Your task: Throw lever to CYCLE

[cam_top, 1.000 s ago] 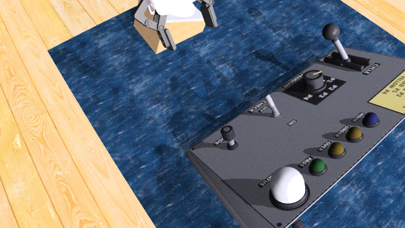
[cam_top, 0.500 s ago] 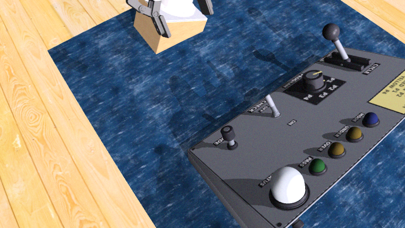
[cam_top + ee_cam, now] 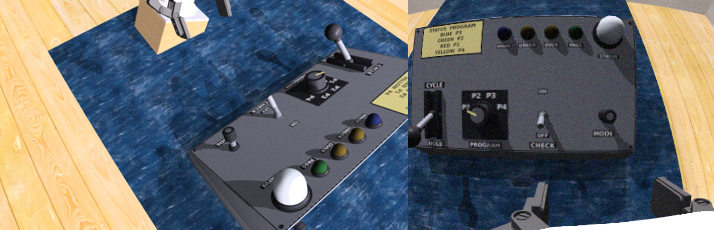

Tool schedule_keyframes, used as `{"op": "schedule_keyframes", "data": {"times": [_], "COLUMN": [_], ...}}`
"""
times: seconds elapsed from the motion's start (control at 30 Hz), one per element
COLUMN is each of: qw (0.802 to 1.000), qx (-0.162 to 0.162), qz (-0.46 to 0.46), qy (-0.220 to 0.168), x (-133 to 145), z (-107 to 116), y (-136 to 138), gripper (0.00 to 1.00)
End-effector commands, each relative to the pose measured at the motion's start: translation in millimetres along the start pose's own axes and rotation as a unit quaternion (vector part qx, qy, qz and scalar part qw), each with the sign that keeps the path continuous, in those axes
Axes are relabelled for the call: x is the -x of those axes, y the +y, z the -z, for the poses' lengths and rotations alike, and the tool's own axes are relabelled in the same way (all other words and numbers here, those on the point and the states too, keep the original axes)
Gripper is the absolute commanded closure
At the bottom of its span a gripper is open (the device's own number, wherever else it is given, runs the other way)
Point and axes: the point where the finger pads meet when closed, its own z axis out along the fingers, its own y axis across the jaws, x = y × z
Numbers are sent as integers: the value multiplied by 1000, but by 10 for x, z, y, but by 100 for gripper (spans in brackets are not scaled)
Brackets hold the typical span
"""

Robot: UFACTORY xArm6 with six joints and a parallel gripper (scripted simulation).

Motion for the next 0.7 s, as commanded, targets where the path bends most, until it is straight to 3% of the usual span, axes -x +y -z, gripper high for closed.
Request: {"op": "schedule_keyframes", "data": {"times": [0.0, 0.27, 0.3, 0.37, 0.4, 0.5, 0.53, 0.6, 0.63, 0.67], "qw": [999, 999, 998, 998, 998, 998, 998, 998, 998, 998], "qx": [19, 31, 36, 36, 40, 40, 44, 44, 45, 45], "qz": [-4, -4, -4, -4, -3, -3, -2, -2, -1, -1], "qy": [-29, -39, -41, -41, -41, -41, -40, -40, -36, -36], "x": [-213, -344, -408, -408, -468, -468, -521, -521, -566, -566], "z": [-178, -301, -361, -361, -418, -418, -470, -470, -516, -516], "y": [-343, -651, -828, -828, -1018, -1018, -1219, -1219, -1427, -1427], "gripper": [0, 0, 0, 0, 0, 0, 0, 0, 0, 0]}}
